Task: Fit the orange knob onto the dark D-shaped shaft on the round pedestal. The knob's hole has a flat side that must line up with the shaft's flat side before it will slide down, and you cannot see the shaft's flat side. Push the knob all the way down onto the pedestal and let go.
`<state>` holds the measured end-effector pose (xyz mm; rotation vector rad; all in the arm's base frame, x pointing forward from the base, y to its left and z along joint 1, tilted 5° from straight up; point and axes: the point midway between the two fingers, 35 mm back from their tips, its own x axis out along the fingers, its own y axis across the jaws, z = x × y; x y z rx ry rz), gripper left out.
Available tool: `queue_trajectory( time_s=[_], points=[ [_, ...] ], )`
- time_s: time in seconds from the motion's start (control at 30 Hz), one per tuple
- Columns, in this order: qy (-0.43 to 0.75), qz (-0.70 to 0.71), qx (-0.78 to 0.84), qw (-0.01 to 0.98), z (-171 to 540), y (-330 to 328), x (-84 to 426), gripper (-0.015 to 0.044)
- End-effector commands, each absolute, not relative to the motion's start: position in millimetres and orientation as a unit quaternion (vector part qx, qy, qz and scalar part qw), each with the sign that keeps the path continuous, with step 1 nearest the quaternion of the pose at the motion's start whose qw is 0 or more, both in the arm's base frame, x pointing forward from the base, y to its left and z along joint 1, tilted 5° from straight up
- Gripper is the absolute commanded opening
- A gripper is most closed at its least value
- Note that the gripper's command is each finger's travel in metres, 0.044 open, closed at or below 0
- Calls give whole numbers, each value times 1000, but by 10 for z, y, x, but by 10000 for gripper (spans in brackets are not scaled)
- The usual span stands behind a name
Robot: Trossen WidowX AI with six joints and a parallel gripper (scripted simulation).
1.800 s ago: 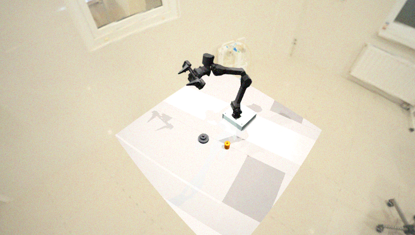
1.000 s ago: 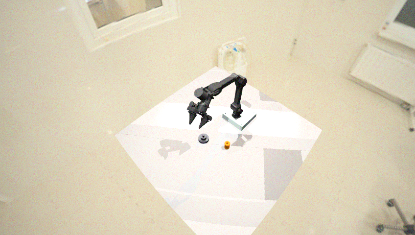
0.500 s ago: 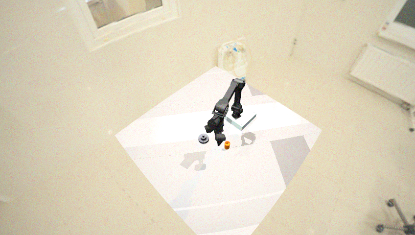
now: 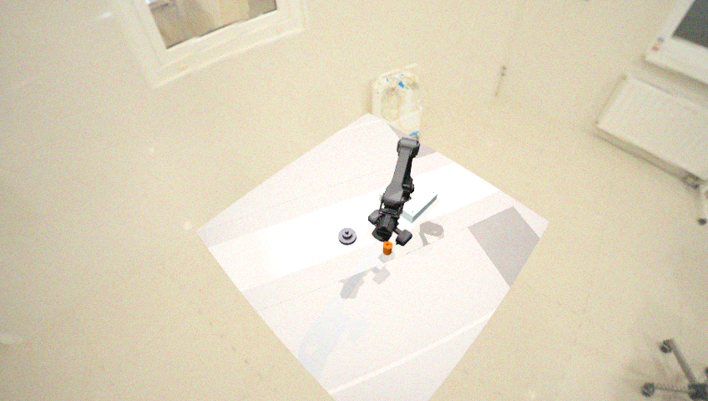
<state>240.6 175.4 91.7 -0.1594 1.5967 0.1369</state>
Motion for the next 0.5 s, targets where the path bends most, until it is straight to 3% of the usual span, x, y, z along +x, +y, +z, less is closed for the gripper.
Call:
queue_trajectory(
  time_s=[0.0,0.47],
  points=[
    [718,65,-86,688,895,1728,2363,440],
    [718,64,-86,688,407,1700,2334,440]
  ],
)
